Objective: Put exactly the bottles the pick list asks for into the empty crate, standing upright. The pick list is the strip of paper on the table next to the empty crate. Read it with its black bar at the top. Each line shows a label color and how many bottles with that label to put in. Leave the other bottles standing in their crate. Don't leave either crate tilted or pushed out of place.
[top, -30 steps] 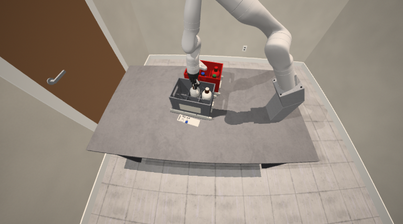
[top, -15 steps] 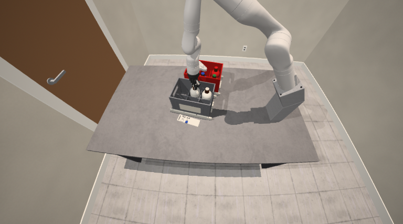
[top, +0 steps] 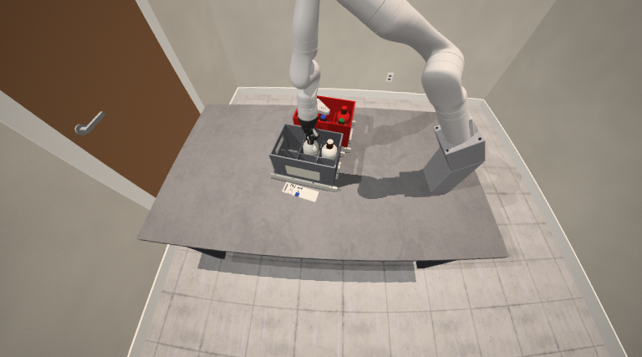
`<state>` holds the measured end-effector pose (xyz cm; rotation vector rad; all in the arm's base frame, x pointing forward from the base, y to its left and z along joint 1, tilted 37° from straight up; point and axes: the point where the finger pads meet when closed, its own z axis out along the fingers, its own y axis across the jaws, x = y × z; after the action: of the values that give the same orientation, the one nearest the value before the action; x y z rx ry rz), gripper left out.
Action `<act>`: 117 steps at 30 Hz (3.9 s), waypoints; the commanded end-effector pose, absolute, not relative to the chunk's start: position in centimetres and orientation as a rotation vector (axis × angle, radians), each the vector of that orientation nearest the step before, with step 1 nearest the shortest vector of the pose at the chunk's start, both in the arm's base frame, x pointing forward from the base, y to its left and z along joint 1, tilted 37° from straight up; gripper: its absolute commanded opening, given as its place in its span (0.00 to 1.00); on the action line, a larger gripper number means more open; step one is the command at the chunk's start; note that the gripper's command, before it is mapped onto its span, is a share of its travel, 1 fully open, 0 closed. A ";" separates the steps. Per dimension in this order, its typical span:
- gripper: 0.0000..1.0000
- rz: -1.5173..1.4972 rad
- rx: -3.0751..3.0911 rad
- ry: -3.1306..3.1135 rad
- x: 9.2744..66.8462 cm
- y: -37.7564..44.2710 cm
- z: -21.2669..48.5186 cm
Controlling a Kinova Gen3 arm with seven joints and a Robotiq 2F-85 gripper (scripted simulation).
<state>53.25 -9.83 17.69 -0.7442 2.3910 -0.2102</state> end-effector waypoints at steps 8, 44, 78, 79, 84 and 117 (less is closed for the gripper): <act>0.10 -0.212 -0.744 2.390 53.5 -9.8 17.5; 0.10 -0.212 -0.744 2.390 53.5 -9.8 17.5; 0.67 -0.212 -0.744 2.390 53.7 -9.8 17.2; 0.67 -0.212 -0.744 2.390 53.7 -9.8 17.2; 0.67 -0.212 -0.744 2.390 53.7 -9.8 17.2; 0.67 -0.212 -0.744 2.390 53.5 -9.8 17.4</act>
<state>53.70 -9.81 17.12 -0.7441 2.3908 -0.2104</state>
